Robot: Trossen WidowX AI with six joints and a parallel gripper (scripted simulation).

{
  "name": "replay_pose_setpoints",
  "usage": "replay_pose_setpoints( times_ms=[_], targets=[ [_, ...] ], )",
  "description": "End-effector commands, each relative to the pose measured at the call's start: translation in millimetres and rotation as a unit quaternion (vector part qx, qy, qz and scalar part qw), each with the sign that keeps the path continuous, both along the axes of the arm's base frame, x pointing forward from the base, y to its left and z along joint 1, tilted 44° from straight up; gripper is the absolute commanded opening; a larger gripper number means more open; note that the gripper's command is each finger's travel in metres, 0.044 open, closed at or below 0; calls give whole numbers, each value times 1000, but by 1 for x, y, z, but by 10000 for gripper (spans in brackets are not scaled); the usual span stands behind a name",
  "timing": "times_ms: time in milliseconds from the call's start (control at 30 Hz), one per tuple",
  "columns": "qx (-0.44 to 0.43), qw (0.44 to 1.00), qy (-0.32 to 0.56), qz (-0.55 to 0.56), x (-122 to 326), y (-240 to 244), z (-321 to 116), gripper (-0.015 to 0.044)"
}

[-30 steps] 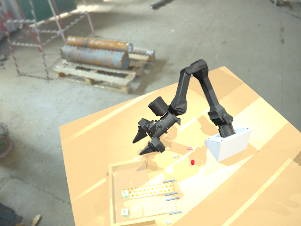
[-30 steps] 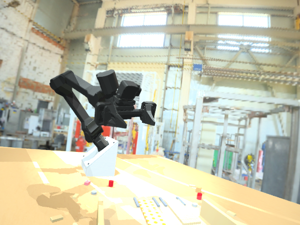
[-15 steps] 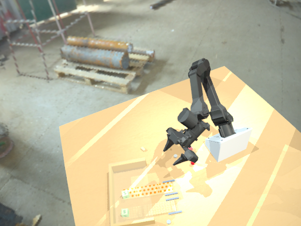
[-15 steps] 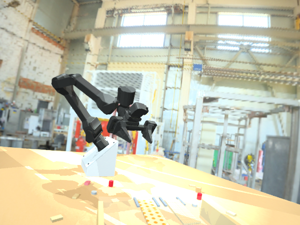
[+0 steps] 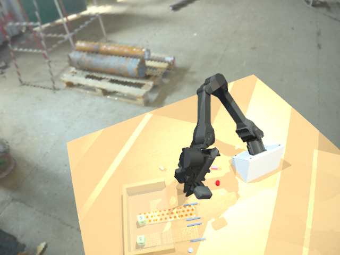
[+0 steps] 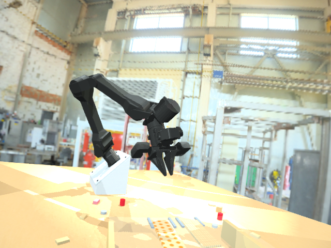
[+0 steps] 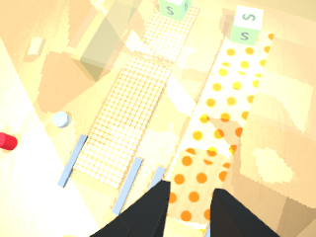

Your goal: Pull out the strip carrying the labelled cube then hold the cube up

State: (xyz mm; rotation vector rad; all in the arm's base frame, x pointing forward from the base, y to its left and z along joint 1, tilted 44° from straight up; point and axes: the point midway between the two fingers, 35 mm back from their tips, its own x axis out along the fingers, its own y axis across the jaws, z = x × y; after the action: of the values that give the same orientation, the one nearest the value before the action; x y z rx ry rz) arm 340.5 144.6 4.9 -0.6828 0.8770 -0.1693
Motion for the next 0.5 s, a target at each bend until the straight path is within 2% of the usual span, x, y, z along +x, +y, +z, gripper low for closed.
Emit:
replay_pose_setpoints(
  times_ms=[0,267,467],
  targets=[
    [-2,993,59,-101,19,-14,-24,0],
    [-26,955,122,-268,34,-42,-51,0],
    [-29,951,125,-282,34,-44,-53,0]
  ],
)
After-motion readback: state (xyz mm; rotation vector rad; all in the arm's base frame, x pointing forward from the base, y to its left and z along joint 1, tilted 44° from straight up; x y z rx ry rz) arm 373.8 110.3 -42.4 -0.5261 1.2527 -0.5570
